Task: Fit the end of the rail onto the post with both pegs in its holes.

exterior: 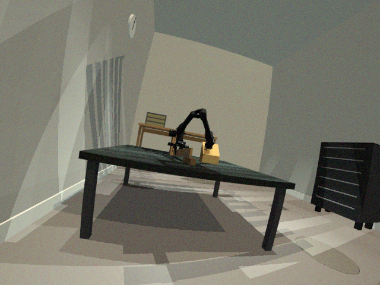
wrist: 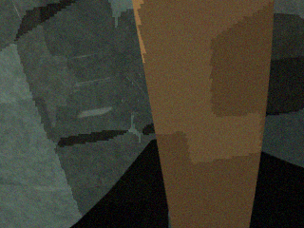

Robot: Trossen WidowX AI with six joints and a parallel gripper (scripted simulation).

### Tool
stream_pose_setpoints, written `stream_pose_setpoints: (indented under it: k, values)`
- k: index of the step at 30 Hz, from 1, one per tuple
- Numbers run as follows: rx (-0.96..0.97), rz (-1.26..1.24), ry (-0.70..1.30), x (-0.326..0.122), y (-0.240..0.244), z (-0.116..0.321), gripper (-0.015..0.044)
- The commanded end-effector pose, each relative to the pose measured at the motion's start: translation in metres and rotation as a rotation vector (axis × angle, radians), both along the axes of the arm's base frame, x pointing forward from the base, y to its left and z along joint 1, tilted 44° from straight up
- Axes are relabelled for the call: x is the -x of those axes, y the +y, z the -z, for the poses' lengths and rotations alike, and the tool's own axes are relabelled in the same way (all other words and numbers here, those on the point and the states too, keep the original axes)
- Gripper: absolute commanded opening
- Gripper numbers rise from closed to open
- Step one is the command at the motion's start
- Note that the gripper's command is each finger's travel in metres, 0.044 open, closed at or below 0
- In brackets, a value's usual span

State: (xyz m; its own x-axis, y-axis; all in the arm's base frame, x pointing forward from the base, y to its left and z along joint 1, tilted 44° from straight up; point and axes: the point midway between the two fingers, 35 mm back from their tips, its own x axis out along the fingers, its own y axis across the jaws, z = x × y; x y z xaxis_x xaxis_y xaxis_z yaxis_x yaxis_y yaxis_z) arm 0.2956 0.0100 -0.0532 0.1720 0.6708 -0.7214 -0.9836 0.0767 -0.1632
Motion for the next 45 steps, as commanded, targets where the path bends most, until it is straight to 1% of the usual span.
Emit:
stream_pose_setpoints:
  k: [1, 45]
  values:
    - [-0.004, 0.001, 0.0, 0.0, 0.001, 0.0, 0.0]
    - [-0.003, 0.001, 0.0, 0.002, -0.015, -0.016, 0.0]
